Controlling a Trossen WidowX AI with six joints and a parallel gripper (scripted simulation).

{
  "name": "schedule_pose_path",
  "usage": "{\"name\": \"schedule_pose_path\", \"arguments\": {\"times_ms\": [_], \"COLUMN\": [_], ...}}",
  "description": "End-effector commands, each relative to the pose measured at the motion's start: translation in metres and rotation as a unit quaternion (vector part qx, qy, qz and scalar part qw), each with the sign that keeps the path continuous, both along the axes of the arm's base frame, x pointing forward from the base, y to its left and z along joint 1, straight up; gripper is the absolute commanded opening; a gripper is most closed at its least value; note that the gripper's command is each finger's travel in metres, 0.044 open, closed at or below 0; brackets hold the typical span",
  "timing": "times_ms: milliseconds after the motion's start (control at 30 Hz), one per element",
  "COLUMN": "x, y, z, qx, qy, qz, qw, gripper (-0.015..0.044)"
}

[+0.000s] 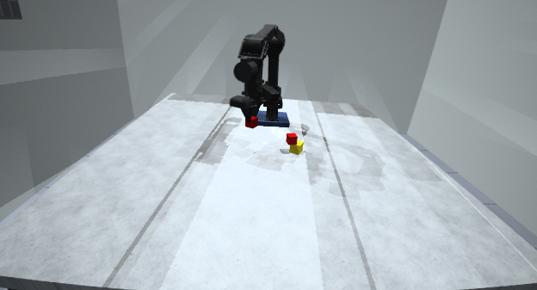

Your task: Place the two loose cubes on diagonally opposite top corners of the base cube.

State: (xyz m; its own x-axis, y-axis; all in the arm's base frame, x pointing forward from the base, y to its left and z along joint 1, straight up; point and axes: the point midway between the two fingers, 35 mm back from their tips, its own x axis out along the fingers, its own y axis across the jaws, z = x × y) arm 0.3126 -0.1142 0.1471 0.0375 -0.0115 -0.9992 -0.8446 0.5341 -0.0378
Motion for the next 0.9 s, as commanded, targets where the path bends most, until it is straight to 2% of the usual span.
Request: {"name": "schedule_pose_path", "arguments": {"times_ms": [0, 433, 867], "x": [0.001, 0.005, 0.006], "y": [0.012, 0.045, 0.077], "z": [0.000, 0.000, -0.001], "qx": [0.004, 0.012, 0.021], "qy": [-0.001, -0.004, -0.005], "qz": [-0.057, -0.230, -0.398], "qw": [0.998, 0.973, 0.917], "gripper": [0.0105, 0.0105, 0.0105]}}
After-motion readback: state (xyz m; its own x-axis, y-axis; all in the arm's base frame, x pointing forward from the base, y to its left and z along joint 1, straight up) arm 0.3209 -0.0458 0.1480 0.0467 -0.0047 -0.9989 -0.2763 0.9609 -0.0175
